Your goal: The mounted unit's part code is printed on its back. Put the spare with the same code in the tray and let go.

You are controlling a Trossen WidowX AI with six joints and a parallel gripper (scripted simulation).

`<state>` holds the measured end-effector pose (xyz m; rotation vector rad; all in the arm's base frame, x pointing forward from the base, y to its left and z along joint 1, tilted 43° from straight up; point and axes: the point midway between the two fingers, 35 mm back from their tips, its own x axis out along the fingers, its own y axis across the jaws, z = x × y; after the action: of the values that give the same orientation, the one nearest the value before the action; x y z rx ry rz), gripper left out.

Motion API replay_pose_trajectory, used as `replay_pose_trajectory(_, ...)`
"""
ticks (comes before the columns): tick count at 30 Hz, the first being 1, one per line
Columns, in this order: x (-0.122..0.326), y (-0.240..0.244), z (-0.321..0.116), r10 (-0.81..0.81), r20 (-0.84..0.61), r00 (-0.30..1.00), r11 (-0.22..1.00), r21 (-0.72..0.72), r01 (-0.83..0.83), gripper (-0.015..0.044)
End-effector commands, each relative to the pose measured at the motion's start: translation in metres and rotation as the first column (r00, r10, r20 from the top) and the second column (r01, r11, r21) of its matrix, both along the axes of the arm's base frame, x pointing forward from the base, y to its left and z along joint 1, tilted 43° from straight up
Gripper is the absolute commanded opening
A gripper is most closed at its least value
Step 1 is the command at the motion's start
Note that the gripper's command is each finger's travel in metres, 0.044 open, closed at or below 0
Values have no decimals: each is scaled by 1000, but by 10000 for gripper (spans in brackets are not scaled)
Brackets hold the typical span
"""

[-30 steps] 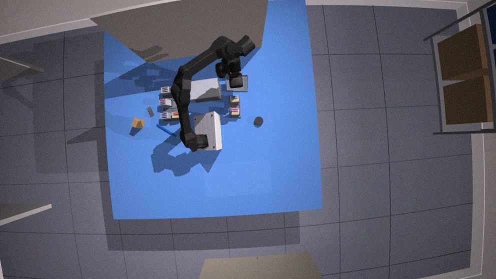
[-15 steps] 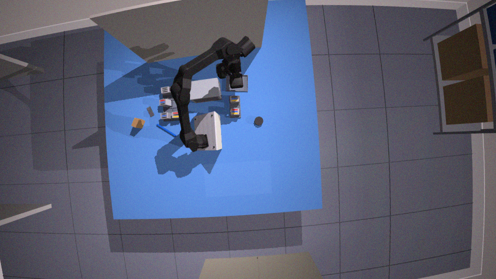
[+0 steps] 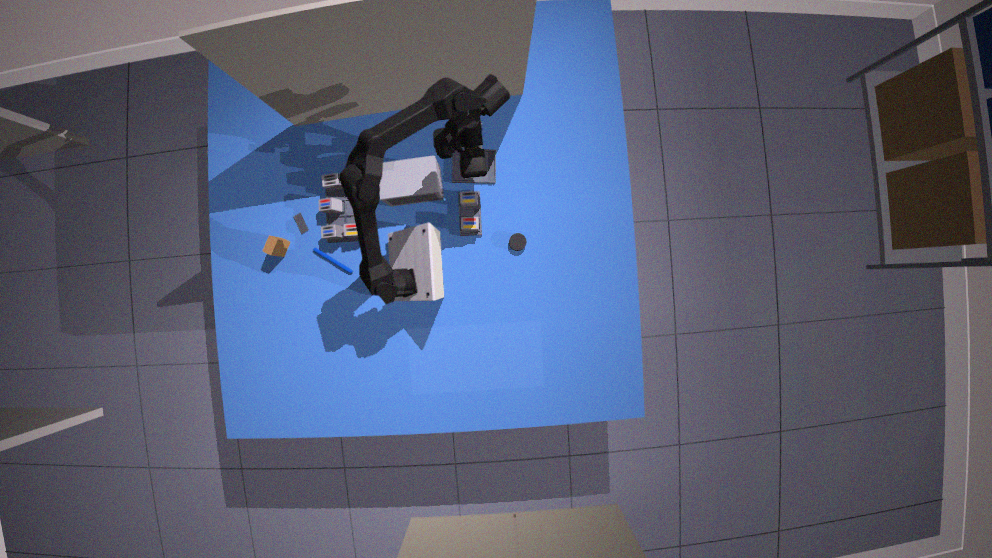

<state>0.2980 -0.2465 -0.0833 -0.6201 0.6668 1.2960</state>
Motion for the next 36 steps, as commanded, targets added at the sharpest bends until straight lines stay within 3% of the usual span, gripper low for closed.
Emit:
replay_pose_trajectory(1, 1, 1, -2, -8, 0, 1000, 1000, 2, 8, 0)
replay_pose_trajectory(36, 6, 20, -24, -8, 0, 1000, 1000, 2, 8, 0)
